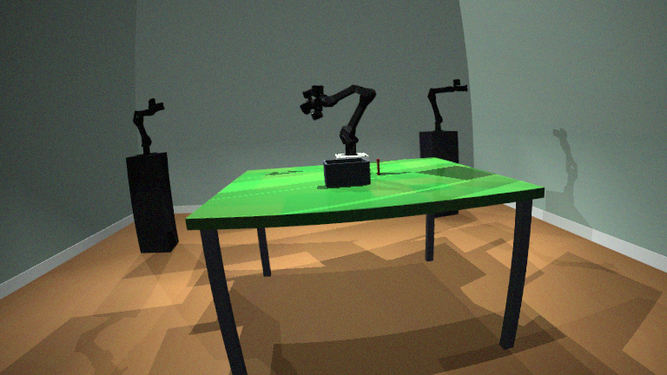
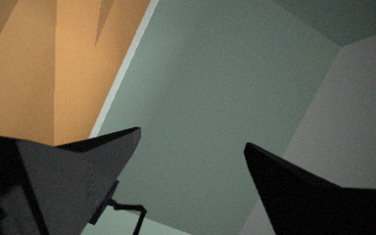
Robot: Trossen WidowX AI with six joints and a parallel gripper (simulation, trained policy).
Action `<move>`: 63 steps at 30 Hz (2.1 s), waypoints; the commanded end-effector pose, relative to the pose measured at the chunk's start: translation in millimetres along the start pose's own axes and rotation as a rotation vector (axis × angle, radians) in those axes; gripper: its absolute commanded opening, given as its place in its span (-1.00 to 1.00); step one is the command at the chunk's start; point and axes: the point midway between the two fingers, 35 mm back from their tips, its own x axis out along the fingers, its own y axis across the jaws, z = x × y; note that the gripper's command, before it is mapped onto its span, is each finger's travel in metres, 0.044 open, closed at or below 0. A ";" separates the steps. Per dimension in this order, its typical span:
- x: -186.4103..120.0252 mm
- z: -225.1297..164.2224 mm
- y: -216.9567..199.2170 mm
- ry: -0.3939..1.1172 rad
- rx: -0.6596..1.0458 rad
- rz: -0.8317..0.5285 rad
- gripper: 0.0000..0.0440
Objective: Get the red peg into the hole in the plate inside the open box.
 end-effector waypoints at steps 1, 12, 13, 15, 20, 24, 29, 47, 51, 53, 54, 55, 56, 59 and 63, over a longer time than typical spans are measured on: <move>-6.5 24.4 5.5 -0.071 0.037 0.030 1.00; -64.2 124.2 23.3 -0.381 0.173 0.178 1.00; -71.7 132.5 24.9 -0.408 0.183 0.195 1.00; -87.4 148.0 28.2 -0.461 0.201 0.229 1.00; -130.3 180.7 36.6 -0.580 0.234 0.317 1.00; -167.2 200.2 43.3 -0.664 0.248 0.388 1.00; -215.2 216.4 51.8 -0.757 0.252 0.478 1.00; -384.6 203.2 85.0 -0.989 0.183 0.788 1.00; -417.3 187.0 93.7 -1.017 0.157 0.854 1.00; -432.6 177.4 98.3 -1.028 0.143 0.886 1.00; -439.9 172.3 100.7 -1.032 0.136 0.901 1.00; -447.0 167.0 103.1 -1.036 0.128 0.917 1.00; -453.8 161.4 105.6 -1.039 0.121 0.932 1.00; -472.9 143.7 113.4 -1.045 0.098 0.977 1.00; -494.7 117.8 124.7 -1.042 0.066 1.031 1.00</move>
